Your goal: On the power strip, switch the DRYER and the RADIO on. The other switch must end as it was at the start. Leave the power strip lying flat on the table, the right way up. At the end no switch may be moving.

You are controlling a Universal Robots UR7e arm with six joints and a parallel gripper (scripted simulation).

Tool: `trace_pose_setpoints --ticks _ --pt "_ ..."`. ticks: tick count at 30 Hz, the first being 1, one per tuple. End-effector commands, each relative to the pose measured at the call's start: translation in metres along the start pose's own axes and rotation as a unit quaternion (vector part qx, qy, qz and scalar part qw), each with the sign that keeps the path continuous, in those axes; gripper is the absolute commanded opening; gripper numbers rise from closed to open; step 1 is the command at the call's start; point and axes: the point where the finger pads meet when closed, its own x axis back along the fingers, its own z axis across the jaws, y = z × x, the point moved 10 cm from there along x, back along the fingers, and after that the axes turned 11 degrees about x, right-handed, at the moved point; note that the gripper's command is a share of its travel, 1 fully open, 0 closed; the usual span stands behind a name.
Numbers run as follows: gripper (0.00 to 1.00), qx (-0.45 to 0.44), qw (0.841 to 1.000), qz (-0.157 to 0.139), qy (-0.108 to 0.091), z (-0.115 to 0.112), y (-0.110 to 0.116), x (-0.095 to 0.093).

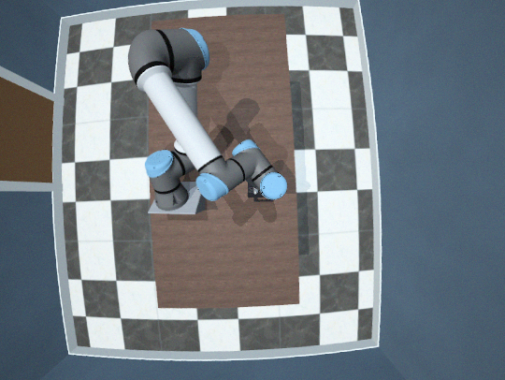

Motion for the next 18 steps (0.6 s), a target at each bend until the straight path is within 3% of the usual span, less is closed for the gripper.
trace_pose_setpoints --ticks 1,7,9,18 --pt "1.0 -0.127 0.992 -0.004 -0.006 -0.004 0.0 -0.01" --pt "1.0 -0.256 0.967 -0.004 -0.005 -0.01 0.0 -0.021" --pt "1.0 -0.256 0.967 -0.004 -0.005 -0.01 0.0 -0.021" --pt "1.0 -0.404 0.915 -0.005 -0.005 -0.018 0.002 -0.034"
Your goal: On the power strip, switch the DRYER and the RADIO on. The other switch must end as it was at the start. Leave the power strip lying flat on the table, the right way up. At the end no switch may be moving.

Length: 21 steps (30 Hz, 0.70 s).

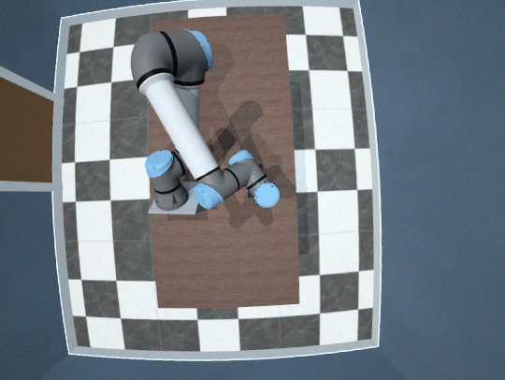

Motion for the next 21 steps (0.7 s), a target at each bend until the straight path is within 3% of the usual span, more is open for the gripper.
trace_pose_setpoints --ticks 1,6,19,20,21 --pt "1.0 -0.094 0.996 -0.008 -0.002 -0.002 0.0026 -0.0071" --pt "1.0 -0.142 0.99 -0.008 -0.002 -0.0037 0.0049 -0.0112" --pt "1.0 -0.17 0.985 -0.008 -0.002 -0.0048 0.0063 -0.0136" --pt "0.0 -0.17 0.985 -0.008 -0.002 -0.0048 0.0063 -0.0136" --pt "0.0 -0.17 0.985 -0.008 -0.002 -0.0048 0.0063 -0.0136"
